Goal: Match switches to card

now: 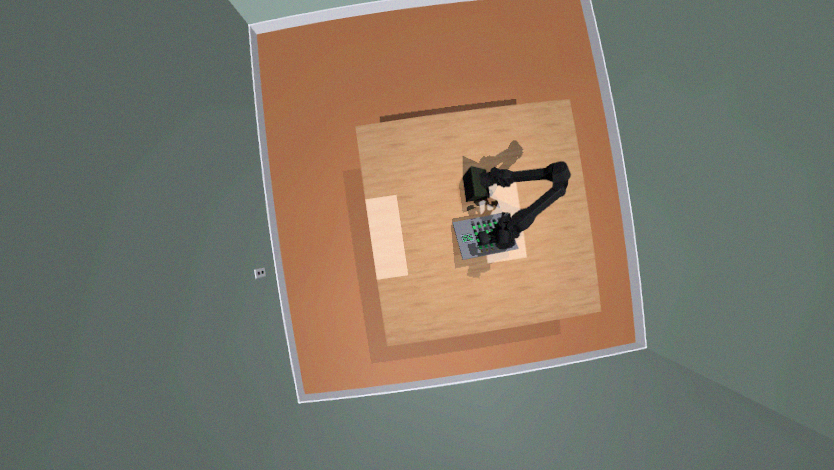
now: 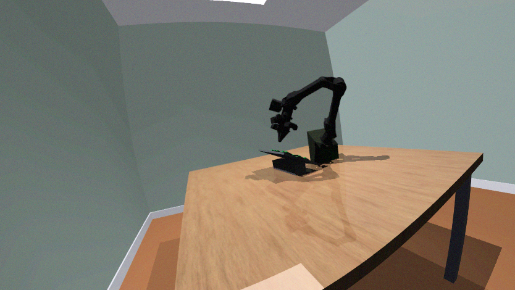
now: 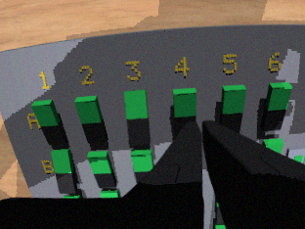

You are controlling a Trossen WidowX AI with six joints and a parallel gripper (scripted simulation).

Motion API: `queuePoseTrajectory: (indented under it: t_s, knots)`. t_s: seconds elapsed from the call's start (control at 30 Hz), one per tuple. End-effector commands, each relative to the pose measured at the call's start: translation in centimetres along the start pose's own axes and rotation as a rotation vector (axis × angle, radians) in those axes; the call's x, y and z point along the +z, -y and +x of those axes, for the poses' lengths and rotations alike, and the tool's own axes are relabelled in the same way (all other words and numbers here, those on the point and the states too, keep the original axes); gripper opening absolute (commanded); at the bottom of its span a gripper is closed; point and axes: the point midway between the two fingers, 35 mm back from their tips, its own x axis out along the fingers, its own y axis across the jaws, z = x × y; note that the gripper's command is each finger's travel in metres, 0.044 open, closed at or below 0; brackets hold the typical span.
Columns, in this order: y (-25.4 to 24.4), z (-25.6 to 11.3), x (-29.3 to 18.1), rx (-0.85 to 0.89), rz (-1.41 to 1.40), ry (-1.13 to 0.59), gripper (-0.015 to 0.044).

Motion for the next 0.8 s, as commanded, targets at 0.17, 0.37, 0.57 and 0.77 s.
queuePoseTrajectory:
  t_s: [0.17,0.37,0.57,0.77]
  knots:
    - [-0.2,2.1,-0.4,0.010,0.015,-0.028,0.0000]
    - [-0.2,3.1,-0.4,0.010,0.015,-0.027,0.0000]
    - [-0.2,3.8,-0.4,0.010,0.015,-0.027,0.0000]
    - [-0.2,4.5,-0.4,0.011,0.015,-0.027,0.0000]
